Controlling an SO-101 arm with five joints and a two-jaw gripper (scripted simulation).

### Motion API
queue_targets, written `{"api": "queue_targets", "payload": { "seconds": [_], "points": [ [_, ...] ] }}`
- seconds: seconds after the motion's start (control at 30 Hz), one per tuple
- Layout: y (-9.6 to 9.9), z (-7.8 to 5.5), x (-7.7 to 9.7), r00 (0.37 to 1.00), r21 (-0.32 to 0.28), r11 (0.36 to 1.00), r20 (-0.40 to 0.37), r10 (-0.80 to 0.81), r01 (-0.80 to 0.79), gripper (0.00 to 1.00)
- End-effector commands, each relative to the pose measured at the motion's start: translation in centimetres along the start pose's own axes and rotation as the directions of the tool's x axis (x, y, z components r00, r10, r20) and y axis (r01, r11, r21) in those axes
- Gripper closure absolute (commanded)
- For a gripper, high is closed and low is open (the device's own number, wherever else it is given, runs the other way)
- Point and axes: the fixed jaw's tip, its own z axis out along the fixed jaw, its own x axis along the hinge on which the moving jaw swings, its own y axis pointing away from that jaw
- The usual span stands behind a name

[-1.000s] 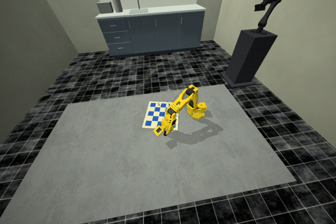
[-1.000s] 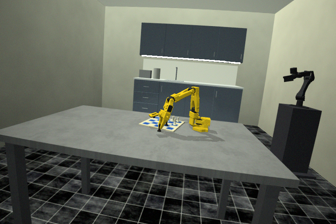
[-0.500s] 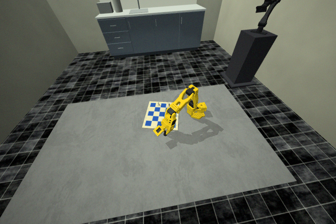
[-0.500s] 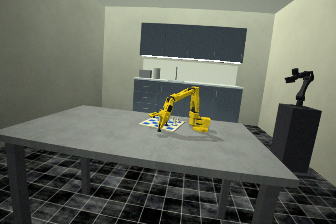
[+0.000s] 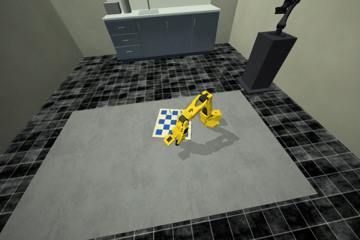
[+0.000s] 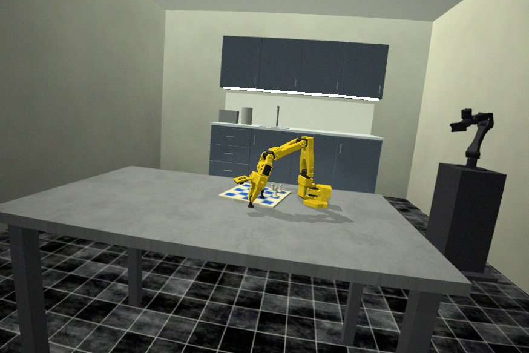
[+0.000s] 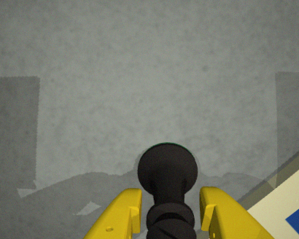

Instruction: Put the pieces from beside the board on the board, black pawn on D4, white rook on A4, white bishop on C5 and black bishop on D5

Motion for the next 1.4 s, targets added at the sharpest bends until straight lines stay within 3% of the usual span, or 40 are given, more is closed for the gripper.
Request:
{"api": "queue_targets", "payload": {
  "seconds": [0.0, 0.63, 1.37],
  "points": [
    [-0.28, 0.33, 0.31, 1.0, 0.003, 1.0, -0.017, 0.01, -0.01, 0.9],
    [-0.34, 0.39, 0.36, 1.0, 0.003, 1.0, -0.017, 0.013, -0.013, 0.91],
    [-0.34, 0.39, 0.36, 1.0, 0.003, 1.0, -0.017, 0.013, -0.013, 1.0]
  ]
}}
